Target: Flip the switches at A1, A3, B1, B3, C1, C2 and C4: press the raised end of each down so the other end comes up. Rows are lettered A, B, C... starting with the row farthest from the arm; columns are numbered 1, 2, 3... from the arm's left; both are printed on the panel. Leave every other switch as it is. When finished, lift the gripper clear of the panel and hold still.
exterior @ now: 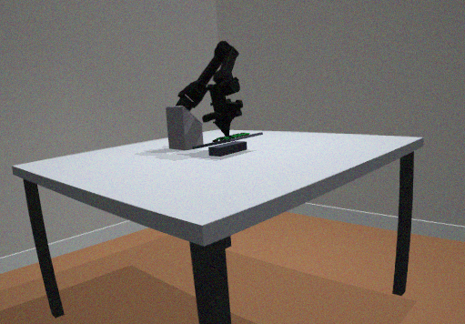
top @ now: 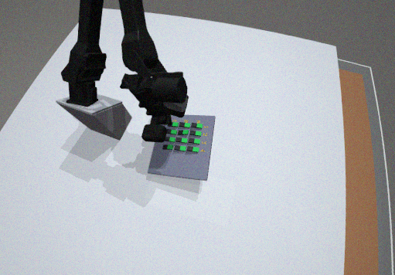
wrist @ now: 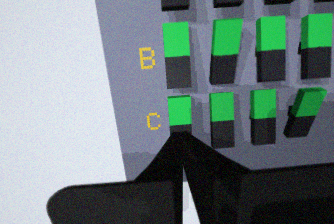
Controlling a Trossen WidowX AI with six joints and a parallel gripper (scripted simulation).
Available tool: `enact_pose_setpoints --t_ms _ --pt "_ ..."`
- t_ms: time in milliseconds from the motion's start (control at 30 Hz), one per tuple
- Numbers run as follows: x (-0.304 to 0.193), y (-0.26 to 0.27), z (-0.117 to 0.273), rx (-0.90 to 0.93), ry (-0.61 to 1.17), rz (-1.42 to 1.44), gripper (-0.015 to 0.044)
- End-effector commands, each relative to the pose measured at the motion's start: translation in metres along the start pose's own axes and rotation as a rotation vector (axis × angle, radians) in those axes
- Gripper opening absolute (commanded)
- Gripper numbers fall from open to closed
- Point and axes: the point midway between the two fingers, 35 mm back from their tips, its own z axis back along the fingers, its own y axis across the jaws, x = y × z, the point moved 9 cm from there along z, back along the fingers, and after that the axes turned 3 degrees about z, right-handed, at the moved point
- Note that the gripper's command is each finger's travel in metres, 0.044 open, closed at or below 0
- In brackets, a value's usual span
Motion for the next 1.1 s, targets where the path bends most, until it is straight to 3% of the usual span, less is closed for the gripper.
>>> enact_pose_setpoints --t_ms 0,233,500,867,1067 --pt "-0.001 0.000 -0.001 -0.006 0.001 -0.003 0.0000" --pt "0.001 0.000 0.001 -0.001 0.000 0.002 0.0000" --pt "0.005 -0.001 0.063 -0.007 0.028 -0.003 0.0000" --pt "0.003 -0.027 0.064 -0.008 0.028 -0.003 0.0000" --pt "-0.001 -0.027 0.029 -0.008 0.002 -0.003 0.0000"
